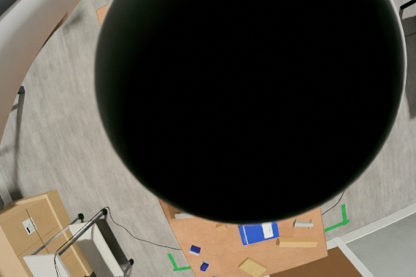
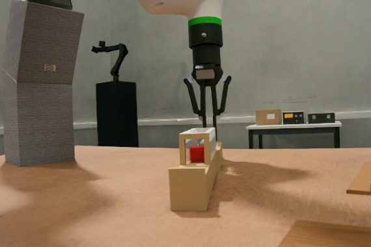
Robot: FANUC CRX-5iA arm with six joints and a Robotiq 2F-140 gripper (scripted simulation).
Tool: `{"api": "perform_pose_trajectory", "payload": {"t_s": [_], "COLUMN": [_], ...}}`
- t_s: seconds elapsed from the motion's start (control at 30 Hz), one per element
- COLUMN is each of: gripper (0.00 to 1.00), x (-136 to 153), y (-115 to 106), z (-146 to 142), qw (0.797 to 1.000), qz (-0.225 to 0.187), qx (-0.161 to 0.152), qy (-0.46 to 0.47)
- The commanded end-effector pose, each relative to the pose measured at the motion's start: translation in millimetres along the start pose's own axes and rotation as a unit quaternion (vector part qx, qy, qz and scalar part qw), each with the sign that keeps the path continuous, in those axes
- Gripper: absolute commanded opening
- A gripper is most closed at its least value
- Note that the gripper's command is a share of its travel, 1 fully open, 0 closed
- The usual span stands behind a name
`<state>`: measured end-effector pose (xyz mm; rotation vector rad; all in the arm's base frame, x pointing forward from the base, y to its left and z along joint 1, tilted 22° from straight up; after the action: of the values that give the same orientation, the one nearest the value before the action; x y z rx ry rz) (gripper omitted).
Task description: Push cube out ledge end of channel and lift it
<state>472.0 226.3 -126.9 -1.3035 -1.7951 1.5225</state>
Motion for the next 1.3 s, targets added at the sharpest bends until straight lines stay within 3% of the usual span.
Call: {"api": "perform_pose_trajectory", "payload": {"t_s": [0.0, 1.27], "gripper": [0.10, 0.10], "x": [-3.9, -96.1], "y": [-0.4, -0.4], "z": [-0.1, 9.0], "qw": [1.000, 1.000], "qz": [0.000, 0.000], "qx": [-0.001, -0.001], "qy": [0.000, 0.000]}}
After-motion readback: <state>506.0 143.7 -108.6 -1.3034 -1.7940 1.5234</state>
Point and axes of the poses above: the point where the finger pads meet when closed, its own y axis out along the fingers, its own z axis across the jaws, x = y × z, the point moved 10 cm from there along -y, back along the fingers, and after that the axes turned 6 degrees about -y, right-handed, at the moved point
